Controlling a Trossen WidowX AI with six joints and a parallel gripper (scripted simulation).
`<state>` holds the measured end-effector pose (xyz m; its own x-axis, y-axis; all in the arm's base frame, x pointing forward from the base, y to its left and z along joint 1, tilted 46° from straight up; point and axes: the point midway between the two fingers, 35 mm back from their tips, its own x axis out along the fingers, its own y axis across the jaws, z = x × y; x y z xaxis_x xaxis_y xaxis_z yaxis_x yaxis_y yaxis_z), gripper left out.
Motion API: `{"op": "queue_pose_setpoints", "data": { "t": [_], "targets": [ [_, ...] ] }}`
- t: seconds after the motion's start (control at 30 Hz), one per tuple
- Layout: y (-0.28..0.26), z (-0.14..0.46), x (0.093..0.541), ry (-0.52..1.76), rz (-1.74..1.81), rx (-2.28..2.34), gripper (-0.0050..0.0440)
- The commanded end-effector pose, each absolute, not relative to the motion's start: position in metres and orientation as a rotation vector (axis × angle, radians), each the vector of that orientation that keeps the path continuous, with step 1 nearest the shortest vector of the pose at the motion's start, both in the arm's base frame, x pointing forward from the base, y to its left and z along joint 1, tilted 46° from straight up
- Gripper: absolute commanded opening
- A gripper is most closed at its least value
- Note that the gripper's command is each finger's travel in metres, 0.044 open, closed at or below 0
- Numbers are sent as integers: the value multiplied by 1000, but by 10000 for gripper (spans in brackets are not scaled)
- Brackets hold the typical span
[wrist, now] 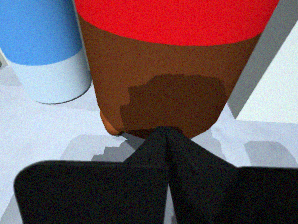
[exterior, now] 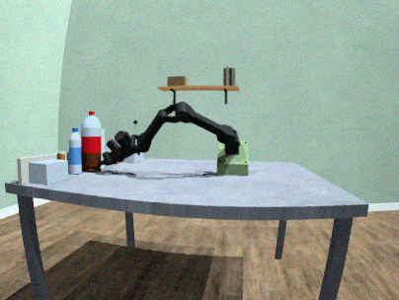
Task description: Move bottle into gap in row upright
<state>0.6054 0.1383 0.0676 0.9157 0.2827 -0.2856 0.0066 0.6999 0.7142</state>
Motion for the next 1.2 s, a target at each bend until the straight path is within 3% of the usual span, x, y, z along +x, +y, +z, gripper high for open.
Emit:
{"op": "queue_pose_setpoints", "data": {
  "t": [0.0, 1.17],
  "targets": [
    [139, 84, 603, 367, 169, 786, -50],
    [142, 82, 551, 370, 168, 787, -50]
  ]
}}
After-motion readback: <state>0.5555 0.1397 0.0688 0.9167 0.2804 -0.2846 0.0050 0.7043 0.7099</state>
